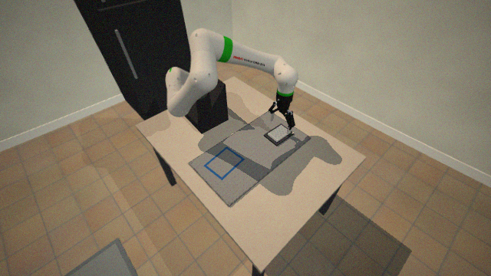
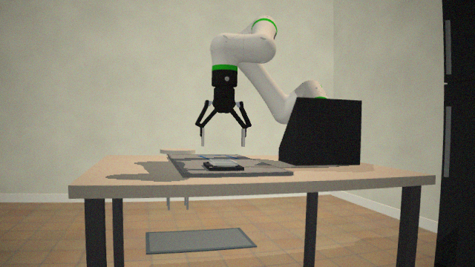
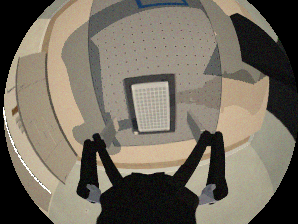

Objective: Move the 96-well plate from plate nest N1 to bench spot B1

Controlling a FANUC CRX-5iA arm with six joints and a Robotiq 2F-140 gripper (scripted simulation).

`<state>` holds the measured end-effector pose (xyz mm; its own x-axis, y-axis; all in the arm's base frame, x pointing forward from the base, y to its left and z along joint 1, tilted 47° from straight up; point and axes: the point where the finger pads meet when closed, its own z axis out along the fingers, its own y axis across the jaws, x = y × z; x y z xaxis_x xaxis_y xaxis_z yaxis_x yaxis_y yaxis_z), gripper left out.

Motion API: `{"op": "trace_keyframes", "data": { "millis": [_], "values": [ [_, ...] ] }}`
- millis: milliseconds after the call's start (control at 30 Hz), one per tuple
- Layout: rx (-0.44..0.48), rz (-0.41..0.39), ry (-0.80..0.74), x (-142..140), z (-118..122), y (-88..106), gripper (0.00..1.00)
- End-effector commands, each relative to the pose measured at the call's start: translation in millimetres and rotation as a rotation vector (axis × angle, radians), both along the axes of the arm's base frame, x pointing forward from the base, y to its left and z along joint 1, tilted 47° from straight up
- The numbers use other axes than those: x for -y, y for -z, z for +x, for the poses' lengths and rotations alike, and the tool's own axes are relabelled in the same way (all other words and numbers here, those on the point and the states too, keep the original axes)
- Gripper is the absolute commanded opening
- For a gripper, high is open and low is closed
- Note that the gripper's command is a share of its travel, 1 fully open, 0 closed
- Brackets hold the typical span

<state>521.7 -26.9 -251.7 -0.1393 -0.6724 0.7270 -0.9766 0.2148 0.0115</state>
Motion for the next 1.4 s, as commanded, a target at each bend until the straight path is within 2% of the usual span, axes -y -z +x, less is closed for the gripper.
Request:
{"op": "trace_keyframes", "data": {
  "millis": [0, 867, 1333, 1367],
  "values": [
    [0.000, 0.000, 0.000, 3, -1, 3.6, 1.00],
    [0.000, 0.000, 0.000, 32, -7, 31.0, 1.00],
    [0.000, 0.000, 0.000, 34, -8, 33.1, 1.00],
    [0.000, 0.000, 0.000, 34, -8, 33.1, 0.00]
  ]
}}
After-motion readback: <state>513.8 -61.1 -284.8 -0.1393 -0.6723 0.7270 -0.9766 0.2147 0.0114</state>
